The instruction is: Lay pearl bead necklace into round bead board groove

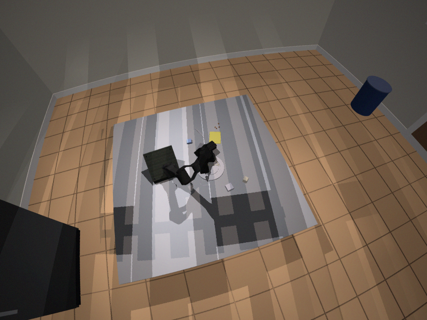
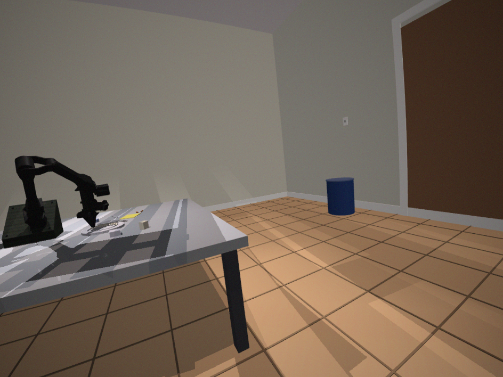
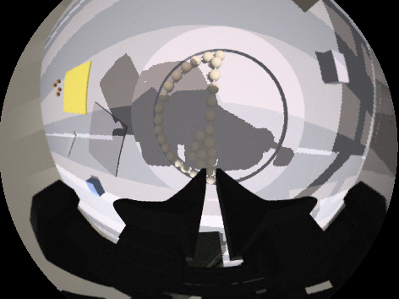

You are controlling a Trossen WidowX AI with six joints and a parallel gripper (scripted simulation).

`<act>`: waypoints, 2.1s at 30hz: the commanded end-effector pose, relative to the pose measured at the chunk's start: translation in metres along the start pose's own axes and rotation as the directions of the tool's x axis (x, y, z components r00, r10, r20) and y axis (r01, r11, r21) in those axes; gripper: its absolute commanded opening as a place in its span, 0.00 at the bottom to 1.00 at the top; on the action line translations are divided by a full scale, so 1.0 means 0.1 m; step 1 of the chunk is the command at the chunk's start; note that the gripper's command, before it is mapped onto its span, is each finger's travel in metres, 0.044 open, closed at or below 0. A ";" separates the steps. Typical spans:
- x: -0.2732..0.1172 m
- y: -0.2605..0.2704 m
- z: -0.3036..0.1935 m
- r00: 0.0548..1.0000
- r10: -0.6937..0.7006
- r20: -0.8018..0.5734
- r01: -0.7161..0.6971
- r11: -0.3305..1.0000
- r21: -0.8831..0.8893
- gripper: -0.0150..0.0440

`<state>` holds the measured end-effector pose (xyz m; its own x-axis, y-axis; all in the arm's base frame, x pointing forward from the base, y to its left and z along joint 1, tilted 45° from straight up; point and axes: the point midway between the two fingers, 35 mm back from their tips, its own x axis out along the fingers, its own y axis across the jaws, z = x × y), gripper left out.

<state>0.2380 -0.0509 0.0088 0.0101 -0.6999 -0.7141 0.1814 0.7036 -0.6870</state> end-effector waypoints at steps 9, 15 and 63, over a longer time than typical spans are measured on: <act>0.00 0.00 0.00 1.000 0.000 0.001 0.000 1.000 0.004 0.25; -0.01 0.00 0.00 1.000 -0.001 0.001 0.001 1.000 0.003 0.25; -0.02 -0.14 -0.17 1.000 -0.005 -0.003 0.005 1.000 -0.004 1.00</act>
<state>0.2186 -0.0581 0.0161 0.0050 -0.7029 -0.7112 0.1752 0.7008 -0.6915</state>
